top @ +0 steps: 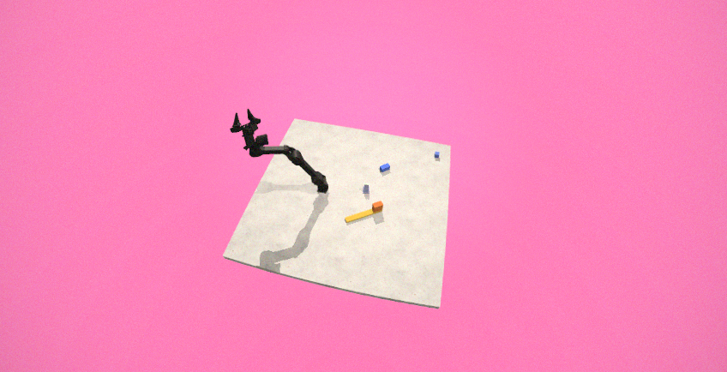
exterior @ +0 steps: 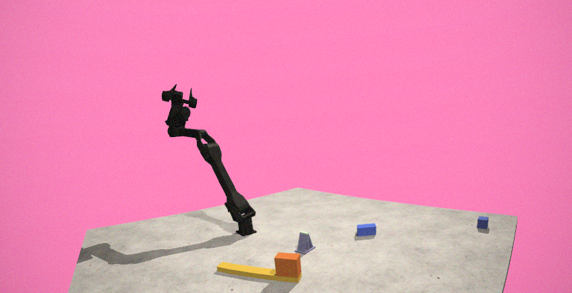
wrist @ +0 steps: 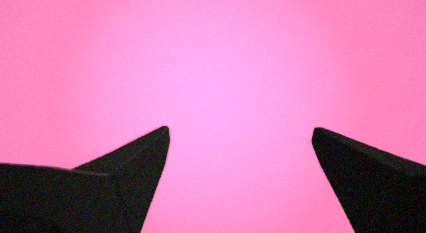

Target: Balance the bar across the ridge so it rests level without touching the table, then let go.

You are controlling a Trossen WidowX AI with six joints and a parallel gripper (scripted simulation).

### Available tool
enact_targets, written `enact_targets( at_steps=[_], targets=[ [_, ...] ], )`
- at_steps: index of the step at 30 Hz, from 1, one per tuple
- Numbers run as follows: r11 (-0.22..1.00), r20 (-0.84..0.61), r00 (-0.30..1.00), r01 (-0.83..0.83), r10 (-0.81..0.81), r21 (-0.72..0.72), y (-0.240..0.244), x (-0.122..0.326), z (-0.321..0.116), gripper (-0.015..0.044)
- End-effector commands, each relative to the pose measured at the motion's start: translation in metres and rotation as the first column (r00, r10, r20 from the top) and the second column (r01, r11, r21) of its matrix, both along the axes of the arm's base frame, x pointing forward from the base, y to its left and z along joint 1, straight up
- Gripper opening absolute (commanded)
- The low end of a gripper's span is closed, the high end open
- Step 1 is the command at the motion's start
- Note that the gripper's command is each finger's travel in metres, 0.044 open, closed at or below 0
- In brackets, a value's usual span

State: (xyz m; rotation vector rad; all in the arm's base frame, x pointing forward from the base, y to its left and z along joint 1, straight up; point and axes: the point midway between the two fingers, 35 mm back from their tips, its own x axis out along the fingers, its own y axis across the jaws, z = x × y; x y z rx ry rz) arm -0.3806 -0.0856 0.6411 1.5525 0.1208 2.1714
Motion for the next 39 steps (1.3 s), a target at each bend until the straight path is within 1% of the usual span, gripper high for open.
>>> enact_targets(
  at_steps=[1, 3, 4, 10, 14, 20, 24, 31, 39],
  targets=[
    [1.000, 0.001, 1.000, -0.002, 0.002, 0.000, -0.001, 0.000, 0.000, 0.0374],
    [1.000, 0.007, 1.000, -0.021, 0.021, 0.004, -0.005, -0.001, 0.000, 0.0321],
    [0.999, 0.012, 0.999, -0.038, 0.038, 0.007, -0.010, -0.002, 0.000, 0.0315],
    [0.980, 0.069, 0.978, -0.198, 0.196, 0.030, -0.052, -0.007, -0.003, 0.0315],
    [0.966, 0.079, 0.964, -0.257, 0.254, 0.032, -0.062, 0.001, -0.001, 0.0315],
    [0.920, 0.125, 0.915, -0.390, 0.383, 0.038, -0.096, 0.002, -0.005, 0.0315],
    [0.895, 0.129, 0.892, -0.443, 0.433, 0.053, -0.110, 0.012, -0.006, 0.0315],
    [0.810, 0.184, 0.803, -0.585, 0.568, 0.053, -0.152, 0.019, -0.014, 0.0315],
    [0.658, 0.264, 0.639, -0.753, 0.722, 0.024, -0.212, 0.038, -0.026, 0.0315]
  ],
)
